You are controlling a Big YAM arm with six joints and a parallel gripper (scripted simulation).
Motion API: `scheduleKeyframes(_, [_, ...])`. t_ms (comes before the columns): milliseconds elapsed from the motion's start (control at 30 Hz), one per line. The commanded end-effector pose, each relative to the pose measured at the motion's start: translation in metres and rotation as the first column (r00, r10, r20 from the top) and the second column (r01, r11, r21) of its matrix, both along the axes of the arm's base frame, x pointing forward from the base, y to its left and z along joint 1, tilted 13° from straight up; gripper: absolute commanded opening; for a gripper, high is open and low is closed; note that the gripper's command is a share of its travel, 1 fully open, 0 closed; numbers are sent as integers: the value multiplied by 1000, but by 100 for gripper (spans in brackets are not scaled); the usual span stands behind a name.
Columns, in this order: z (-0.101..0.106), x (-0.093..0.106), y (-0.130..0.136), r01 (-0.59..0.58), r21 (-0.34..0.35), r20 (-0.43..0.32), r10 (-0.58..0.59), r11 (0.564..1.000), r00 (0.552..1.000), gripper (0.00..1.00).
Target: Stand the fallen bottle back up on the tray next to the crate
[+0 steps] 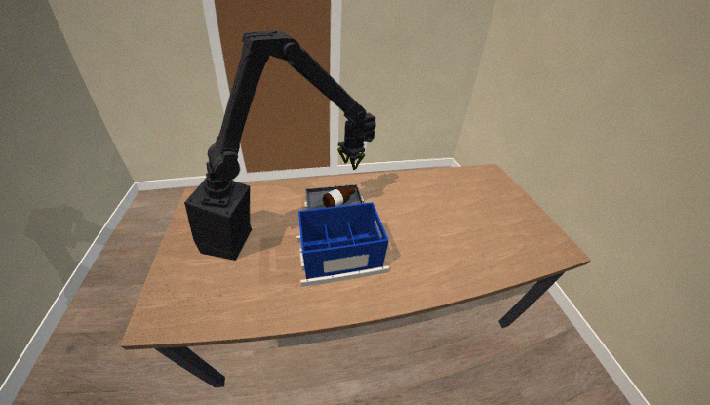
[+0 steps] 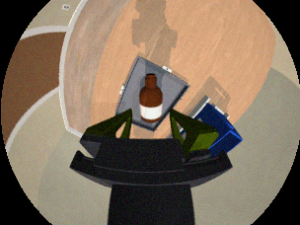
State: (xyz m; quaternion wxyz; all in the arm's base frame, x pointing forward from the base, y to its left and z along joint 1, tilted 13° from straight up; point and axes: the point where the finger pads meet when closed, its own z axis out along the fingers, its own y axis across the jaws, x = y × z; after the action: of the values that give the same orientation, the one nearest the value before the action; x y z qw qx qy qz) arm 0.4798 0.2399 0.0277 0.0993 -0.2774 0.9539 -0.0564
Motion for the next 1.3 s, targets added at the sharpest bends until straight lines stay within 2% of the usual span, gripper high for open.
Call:
scheduleKeyframes(0, [19, 12, 10, 2, 15, 31, -2, 1000, 1000, 61])
scheduleKeyframes(333, [18, 12, 9, 2, 14, 29, -2, 1000, 1000, 61])
scheduleKeyframes(533, [-2, 9, 4, -5, 4, 13, 5, 1000, 1000, 61])
scheduleKeyframes(600, [-2, 9, 4, -5, 4, 13, 5, 1000, 1000, 61])
scheduleKeyframes(633, [5, 10, 3, -7, 12, 26, 7, 1000, 1000, 61])
scheduleKeyframes(800, [-18, 7, -5, 1, -3, -1, -1, 1000, 1000, 61])
scheduleKeyframes(900, [-22, 12, -1, -3, 2, 7, 3, 1000, 1000, 61])
scheduleKeyframes(1000, [-34, 10, -3, -6, -2, -1, 6, 1000, 1000, 61])
scheduleKeyframes(1100, [-40, 18, -4, 0, 3, 8, 0, 1000, 1000, 61])
scheduleKeyframes(1200, [-37, 17, 1, -5, 11, 19, 4, 1000, 1000, 61])
scheduleKeyframes(1233, [-49, 16, -1, -7, 3, 5, 7, 1000, 1000, 61])
scheduleKeyframes(1267, [-50, 19, 0, -8, 5, 10, 8, 1000, 1000, 61])
